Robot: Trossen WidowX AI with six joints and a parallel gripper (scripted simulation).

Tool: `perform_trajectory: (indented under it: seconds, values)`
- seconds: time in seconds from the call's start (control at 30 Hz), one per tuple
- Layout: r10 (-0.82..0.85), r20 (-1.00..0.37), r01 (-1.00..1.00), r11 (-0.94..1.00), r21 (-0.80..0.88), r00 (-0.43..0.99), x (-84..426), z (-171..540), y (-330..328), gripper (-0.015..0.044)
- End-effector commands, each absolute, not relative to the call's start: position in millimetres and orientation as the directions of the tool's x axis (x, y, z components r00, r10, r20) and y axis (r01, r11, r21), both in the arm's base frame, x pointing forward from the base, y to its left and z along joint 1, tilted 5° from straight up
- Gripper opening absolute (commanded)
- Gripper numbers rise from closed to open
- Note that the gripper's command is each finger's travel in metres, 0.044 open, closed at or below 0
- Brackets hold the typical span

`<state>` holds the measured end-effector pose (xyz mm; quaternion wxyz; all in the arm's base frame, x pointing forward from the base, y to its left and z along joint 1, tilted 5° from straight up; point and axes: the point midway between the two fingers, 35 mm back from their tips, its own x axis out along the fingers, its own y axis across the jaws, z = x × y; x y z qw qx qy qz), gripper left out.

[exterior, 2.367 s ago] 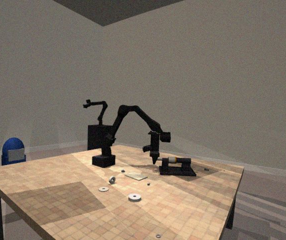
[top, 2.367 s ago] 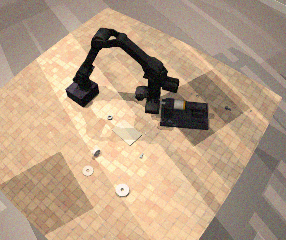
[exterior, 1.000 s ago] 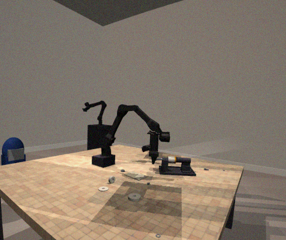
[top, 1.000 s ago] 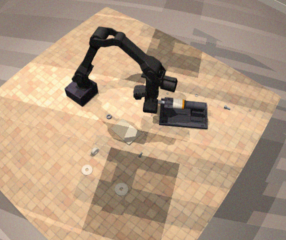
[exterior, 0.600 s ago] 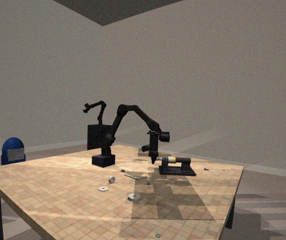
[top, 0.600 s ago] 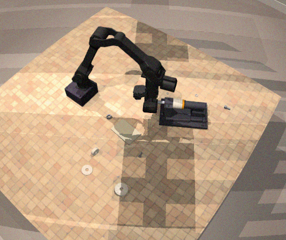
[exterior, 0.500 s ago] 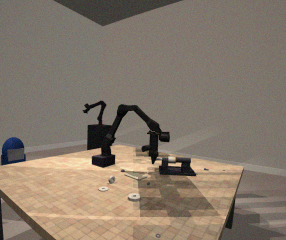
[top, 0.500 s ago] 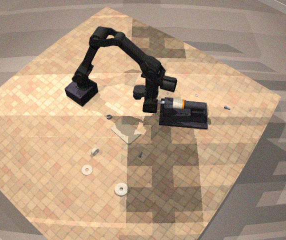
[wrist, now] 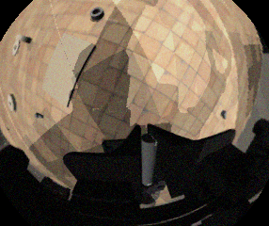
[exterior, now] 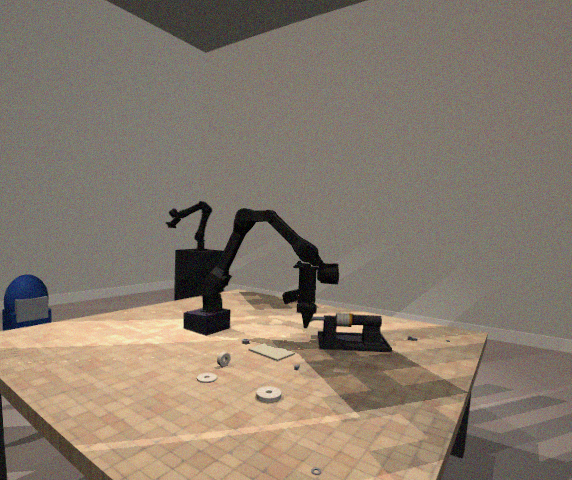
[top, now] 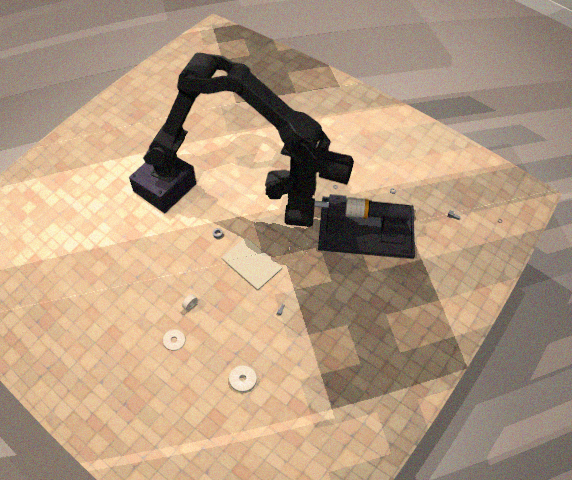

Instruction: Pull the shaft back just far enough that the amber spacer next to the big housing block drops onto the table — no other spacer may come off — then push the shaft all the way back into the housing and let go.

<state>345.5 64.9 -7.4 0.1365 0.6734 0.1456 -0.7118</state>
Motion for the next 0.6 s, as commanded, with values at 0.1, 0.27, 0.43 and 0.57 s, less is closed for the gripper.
perform_trajectory:
  seconds: [0.1,0.27,0.43,0.57]
  values:
    - [-0.003,-0.998,0.396,-0.918,-0.02,-0.058,343.4,-6.8,63.4,0.0]
    - [-0.003,-0.998,0.396,-0.918,-0.02,-0.058,342.9,-6.7,63.2,0.0]
    - [-0.003,-0.998,0.396,-0.918,-0.02,-0.058,342.5,-6.7,63.1,0.0]
    - [-0.003,-0.998,0.396,-0.918,-0.02,-0.058,342.1,-6.7,62.9,0.0]
